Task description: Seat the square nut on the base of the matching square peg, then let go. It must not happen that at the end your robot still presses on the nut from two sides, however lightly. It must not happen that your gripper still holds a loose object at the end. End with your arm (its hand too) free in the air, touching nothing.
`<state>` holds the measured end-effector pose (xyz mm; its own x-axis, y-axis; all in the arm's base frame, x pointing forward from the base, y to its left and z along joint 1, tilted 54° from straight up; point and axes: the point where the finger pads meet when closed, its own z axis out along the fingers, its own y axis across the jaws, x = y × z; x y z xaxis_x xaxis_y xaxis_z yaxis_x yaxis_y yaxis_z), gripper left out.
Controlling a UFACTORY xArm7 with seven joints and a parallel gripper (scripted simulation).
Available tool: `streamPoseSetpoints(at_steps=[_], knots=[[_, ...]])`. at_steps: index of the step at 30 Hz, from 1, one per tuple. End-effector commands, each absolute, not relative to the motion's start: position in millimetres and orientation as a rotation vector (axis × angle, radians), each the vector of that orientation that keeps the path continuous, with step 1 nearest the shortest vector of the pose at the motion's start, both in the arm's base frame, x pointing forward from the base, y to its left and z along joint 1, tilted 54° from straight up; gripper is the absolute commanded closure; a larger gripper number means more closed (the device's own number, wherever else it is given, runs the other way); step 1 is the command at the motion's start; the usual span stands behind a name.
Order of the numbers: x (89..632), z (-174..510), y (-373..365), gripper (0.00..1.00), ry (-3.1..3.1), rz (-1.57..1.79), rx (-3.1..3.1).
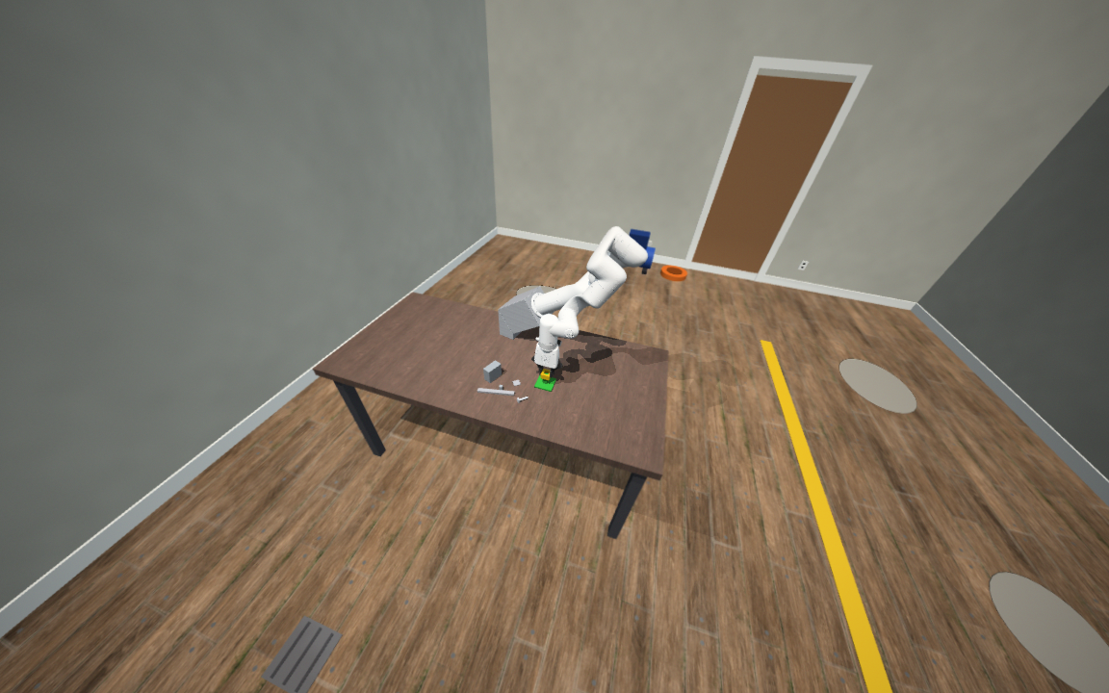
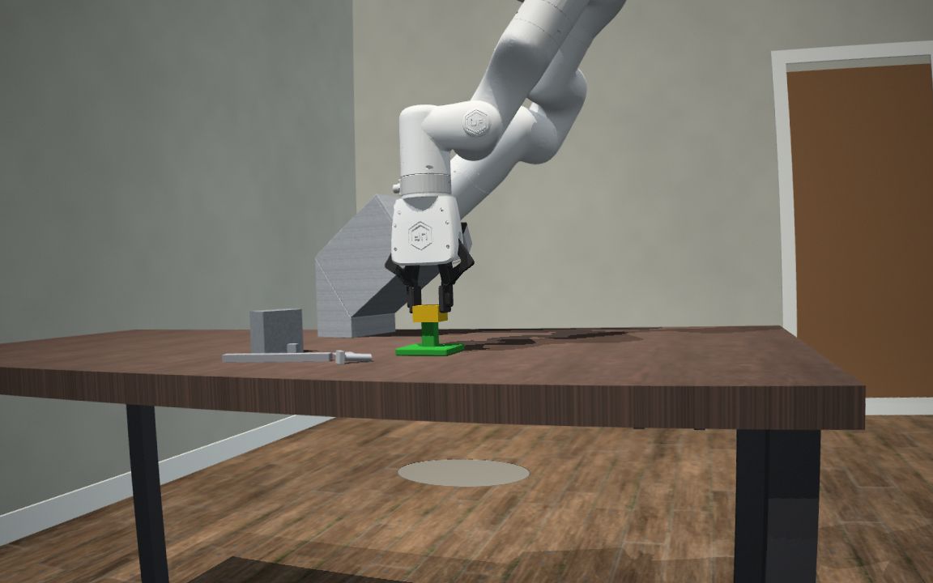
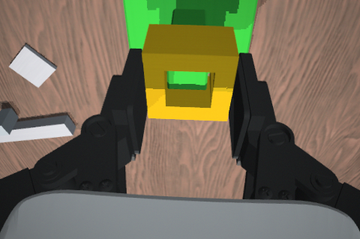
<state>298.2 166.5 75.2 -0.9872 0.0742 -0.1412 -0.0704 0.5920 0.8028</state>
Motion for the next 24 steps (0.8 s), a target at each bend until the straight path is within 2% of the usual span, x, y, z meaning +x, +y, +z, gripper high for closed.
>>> streamPoseSetpoints(at_steps=[1, 24], knots=[[299.5, 74.0, 171.0, 1.00, 2.653, 1.361, 0.002], [301.5, 64.3, 185.1, 1.00, 2.653, 1.362, 0.003]])
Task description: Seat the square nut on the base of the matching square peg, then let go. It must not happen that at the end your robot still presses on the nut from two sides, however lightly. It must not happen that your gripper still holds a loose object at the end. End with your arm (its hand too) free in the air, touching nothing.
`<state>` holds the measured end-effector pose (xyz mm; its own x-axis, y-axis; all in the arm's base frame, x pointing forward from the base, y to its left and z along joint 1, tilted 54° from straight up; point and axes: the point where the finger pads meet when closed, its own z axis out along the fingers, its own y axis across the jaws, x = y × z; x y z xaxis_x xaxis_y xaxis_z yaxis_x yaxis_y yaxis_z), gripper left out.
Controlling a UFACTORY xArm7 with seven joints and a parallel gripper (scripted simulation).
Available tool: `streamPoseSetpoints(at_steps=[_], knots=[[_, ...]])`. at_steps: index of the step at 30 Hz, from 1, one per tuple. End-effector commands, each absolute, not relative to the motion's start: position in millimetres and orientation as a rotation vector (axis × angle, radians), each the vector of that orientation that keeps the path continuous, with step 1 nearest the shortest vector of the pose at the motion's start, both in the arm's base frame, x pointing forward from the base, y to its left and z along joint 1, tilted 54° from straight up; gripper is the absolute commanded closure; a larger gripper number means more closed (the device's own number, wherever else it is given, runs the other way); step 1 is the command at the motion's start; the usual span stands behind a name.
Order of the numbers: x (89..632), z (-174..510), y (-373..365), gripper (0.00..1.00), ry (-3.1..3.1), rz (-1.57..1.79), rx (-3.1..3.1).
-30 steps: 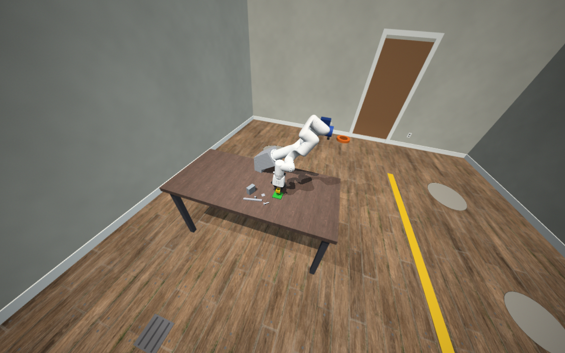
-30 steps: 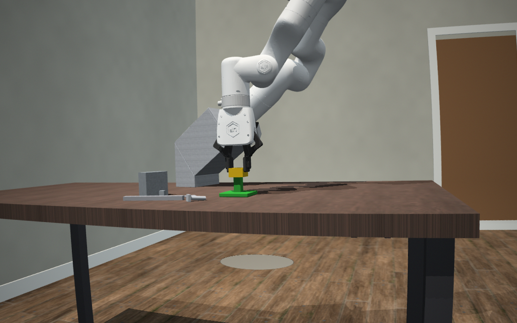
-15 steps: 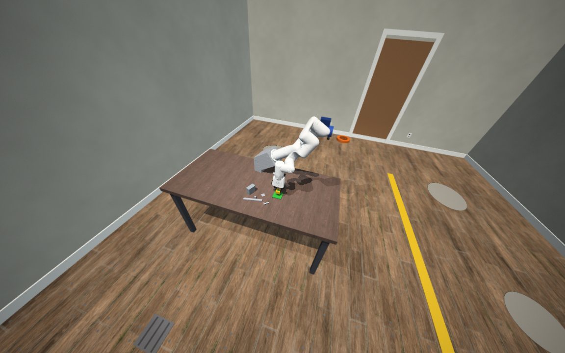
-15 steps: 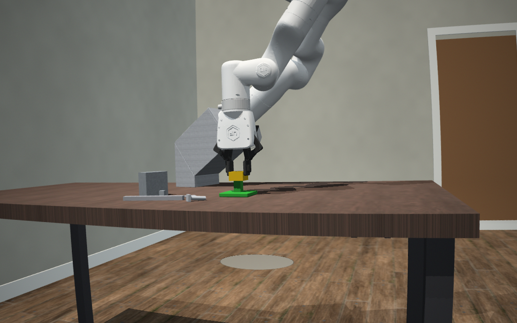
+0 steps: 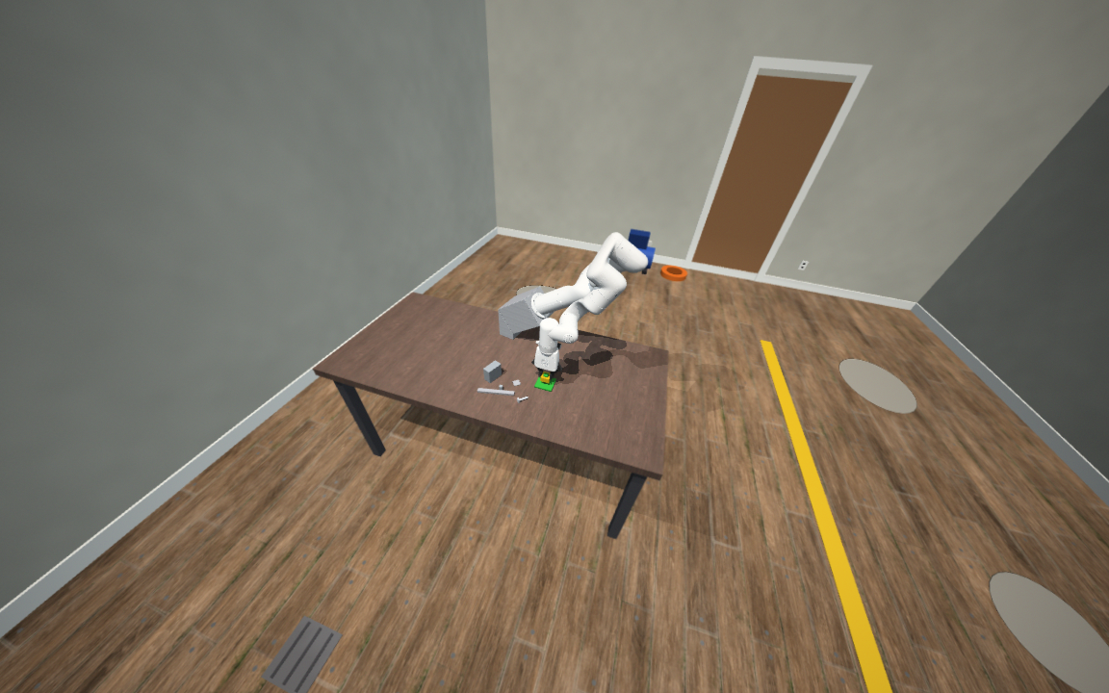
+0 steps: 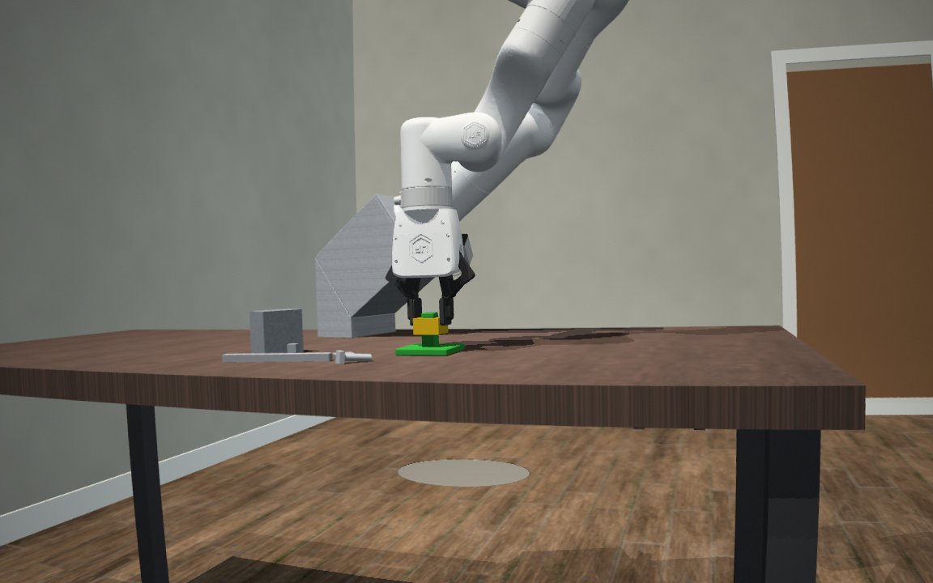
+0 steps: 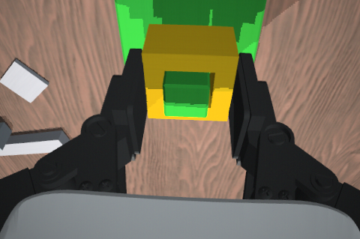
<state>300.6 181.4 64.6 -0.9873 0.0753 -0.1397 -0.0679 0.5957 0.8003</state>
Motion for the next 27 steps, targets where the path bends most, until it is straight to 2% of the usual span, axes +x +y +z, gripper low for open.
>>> streamPoseSetpoints(at_steps=[1, 27], knots=[[301.6, 63.8, 185.7, 1.00, 2.654, 1.361, 0.003], [303.6, 55.6, 195.6, 1.00, 2.656, 1.347, 0.000]])
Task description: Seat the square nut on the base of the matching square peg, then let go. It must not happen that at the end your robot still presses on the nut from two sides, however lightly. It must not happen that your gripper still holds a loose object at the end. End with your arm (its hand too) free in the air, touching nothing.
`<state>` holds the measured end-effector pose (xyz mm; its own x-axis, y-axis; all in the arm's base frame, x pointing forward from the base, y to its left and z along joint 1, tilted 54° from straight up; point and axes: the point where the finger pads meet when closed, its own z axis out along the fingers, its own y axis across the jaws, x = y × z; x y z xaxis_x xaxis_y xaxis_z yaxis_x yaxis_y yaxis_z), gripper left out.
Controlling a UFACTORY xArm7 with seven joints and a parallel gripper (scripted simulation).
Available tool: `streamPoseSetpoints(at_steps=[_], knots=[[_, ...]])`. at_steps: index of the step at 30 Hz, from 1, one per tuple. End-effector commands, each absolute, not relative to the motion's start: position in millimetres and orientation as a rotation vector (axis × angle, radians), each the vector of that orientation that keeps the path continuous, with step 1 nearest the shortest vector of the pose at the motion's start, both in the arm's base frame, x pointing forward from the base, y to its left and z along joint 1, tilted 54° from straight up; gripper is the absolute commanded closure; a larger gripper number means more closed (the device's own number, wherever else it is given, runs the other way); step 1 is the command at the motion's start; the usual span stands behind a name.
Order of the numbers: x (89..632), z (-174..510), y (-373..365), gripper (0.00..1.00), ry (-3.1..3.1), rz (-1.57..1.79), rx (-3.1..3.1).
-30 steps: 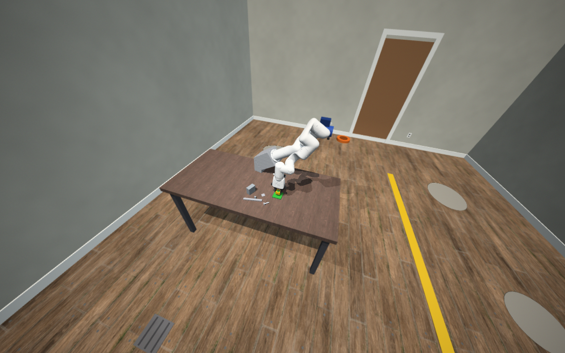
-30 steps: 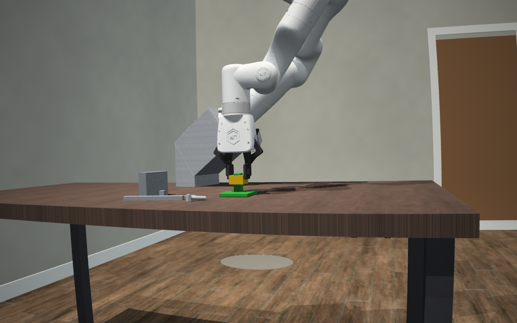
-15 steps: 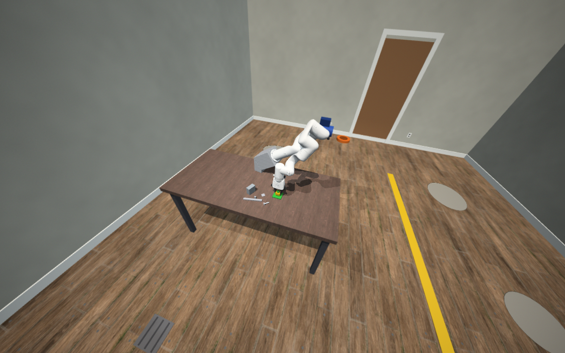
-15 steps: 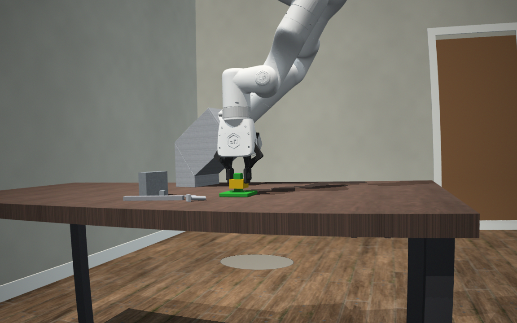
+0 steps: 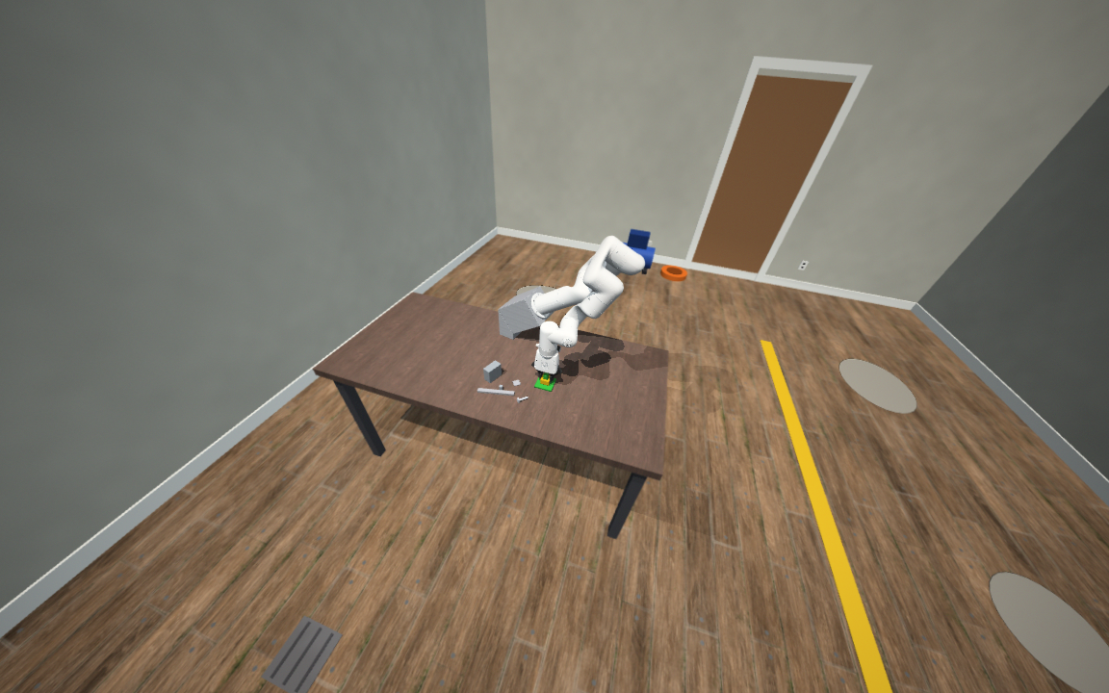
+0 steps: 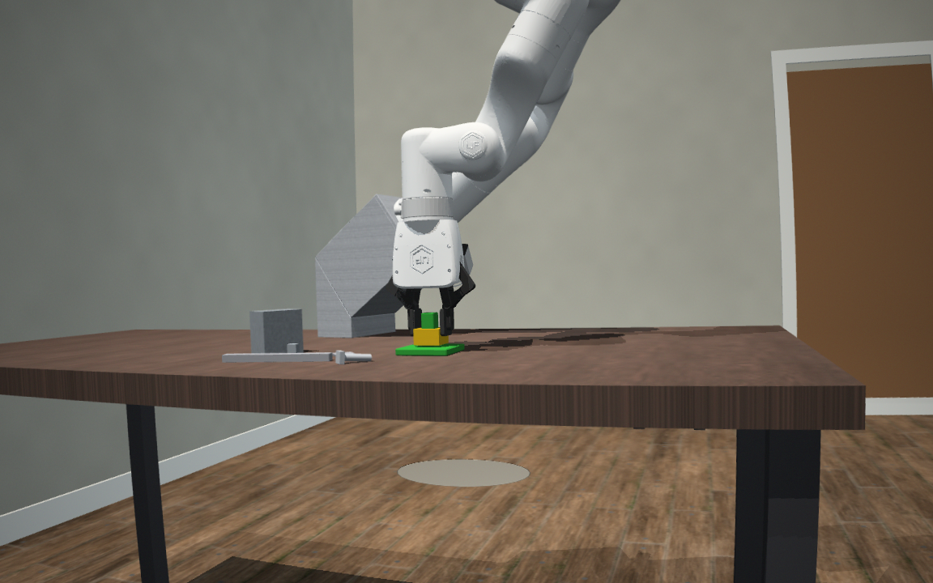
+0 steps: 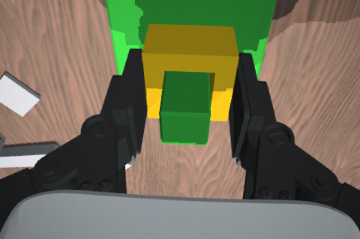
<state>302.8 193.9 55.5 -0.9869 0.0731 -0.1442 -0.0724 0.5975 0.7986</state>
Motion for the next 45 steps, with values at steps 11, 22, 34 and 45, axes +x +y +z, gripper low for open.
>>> streamPoseSetpoints(at_steps=[11, 22, 34, 45], knots=[[303.7, 55.0, 196.3, 1.00, 2.656, 1.345, 0.000], [303.7, 54.9, 196.3, 1.00, 2.656, 1.345, 0.000], [303.7, 54.9, 196.3, 1.00, 2.656, 1.345, 0.000], [303.7, 54.9, 196.3, 0.00, 2.656, 1.345, 0.000]])
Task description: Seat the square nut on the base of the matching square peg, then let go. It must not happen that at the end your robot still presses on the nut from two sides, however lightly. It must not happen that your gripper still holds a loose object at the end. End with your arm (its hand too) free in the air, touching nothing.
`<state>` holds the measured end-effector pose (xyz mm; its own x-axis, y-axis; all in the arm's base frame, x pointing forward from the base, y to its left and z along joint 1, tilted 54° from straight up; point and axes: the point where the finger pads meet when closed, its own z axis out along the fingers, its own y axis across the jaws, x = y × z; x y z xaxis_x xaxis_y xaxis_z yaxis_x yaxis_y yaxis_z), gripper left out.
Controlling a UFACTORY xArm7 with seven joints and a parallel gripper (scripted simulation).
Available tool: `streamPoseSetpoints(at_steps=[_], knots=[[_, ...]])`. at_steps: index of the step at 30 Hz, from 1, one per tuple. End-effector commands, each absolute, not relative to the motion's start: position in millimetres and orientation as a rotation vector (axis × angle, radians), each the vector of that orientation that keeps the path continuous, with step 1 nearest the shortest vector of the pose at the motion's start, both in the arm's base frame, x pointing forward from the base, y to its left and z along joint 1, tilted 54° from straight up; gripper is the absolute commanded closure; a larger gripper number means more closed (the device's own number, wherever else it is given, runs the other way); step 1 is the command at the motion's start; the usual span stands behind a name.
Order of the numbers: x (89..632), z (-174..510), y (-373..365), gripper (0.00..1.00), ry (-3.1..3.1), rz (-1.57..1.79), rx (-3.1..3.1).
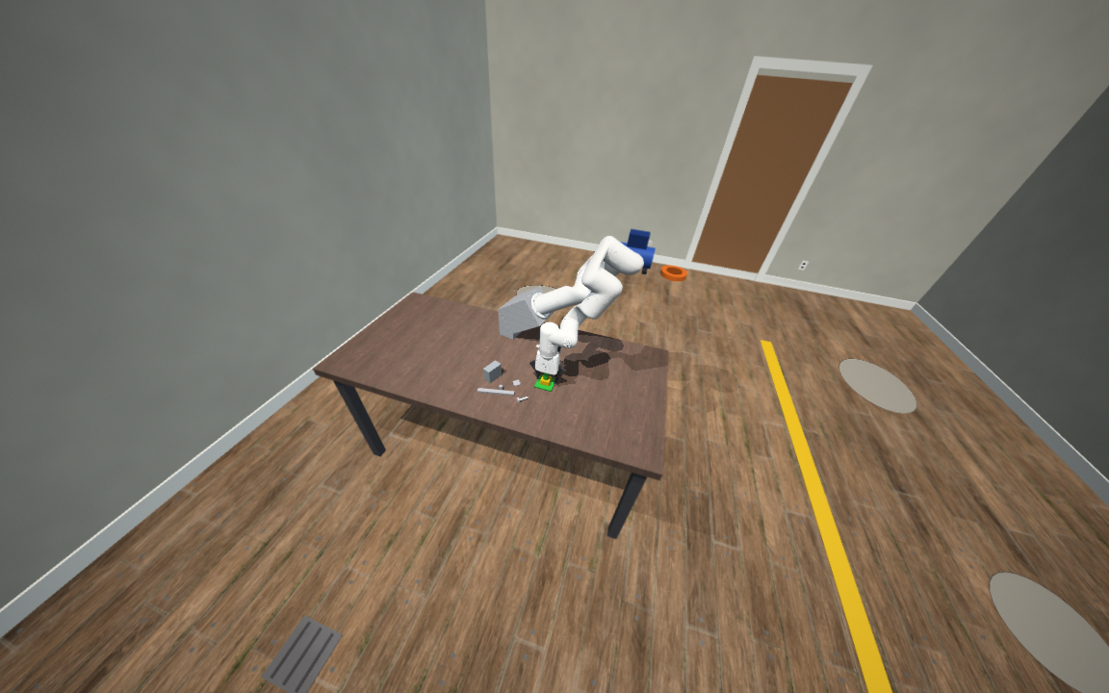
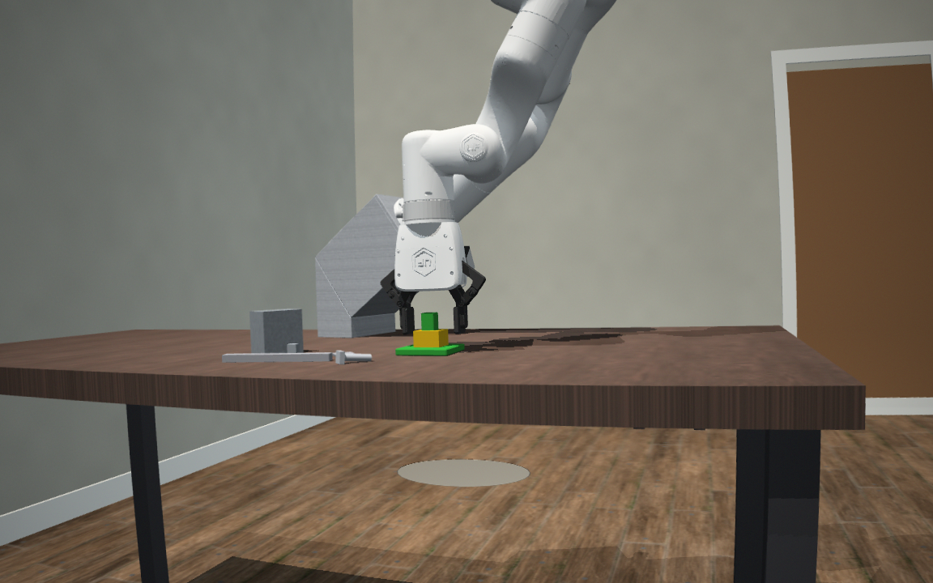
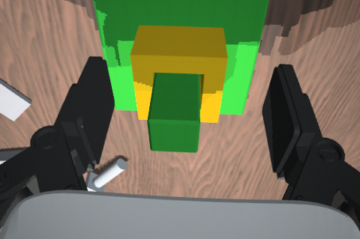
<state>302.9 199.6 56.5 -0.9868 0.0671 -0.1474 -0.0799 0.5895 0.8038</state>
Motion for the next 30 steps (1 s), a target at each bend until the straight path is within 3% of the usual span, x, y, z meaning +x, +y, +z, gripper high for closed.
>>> streamPoseSetpoints(at_steps=[1, 30], knots=[[303.7, 54.9, 196.3, 0.00, 2.656, 1.345, 0.000], [305.7, 65.8, 190.6, 0.00, 2.635, 1.398, 0.009]])
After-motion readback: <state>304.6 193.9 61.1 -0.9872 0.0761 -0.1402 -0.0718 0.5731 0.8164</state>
